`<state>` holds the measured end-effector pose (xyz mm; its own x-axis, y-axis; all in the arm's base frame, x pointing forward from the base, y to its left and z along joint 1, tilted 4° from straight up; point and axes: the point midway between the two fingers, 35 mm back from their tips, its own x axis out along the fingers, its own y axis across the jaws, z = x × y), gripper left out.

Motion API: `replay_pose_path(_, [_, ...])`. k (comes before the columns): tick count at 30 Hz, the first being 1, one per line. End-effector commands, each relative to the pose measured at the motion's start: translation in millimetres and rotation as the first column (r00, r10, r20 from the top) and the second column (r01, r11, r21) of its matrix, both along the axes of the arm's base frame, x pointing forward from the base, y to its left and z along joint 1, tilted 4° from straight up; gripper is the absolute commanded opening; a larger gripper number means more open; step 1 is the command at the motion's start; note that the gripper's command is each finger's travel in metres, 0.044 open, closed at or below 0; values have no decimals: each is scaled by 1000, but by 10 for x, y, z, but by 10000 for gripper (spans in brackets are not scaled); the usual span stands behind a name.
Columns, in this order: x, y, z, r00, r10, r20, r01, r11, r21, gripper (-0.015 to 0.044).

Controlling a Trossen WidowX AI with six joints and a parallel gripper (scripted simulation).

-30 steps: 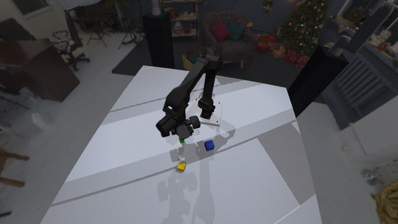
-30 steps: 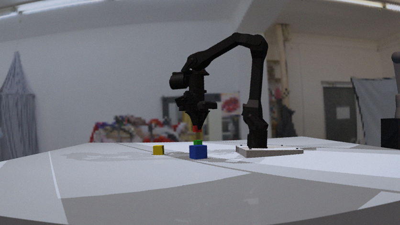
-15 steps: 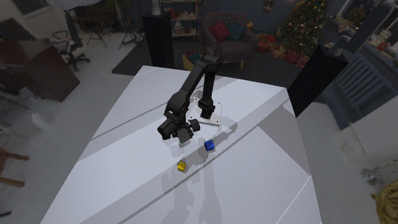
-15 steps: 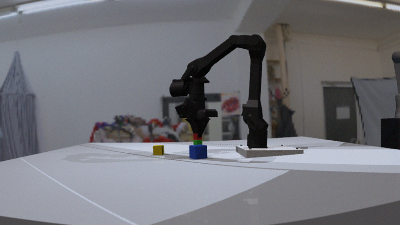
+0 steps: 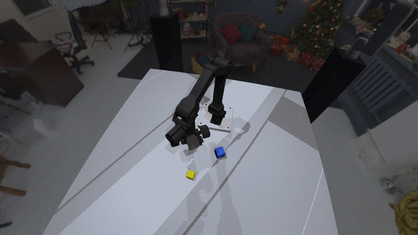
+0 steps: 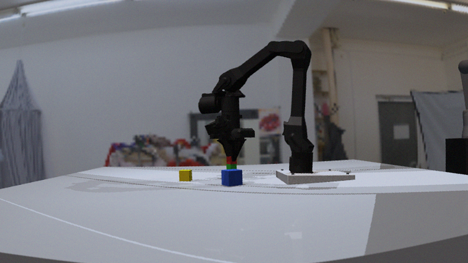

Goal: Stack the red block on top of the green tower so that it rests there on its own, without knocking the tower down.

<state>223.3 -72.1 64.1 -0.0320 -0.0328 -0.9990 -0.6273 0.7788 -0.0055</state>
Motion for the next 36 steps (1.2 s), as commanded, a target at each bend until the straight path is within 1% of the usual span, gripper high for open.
replay_pose_path(1, [-2,-6,-8,1000,6,-1,-6,1000,-3,0])
replay_pose_path(12, [3,-6,30,1000,6,-1,-6,1000,-3,0])
replay_pose_path(29, [1,0,1,1000,0,0,0,1000,0,440])
replay_pose_path(36, [1,0,1,1000,0,0,0,1000,0,440])
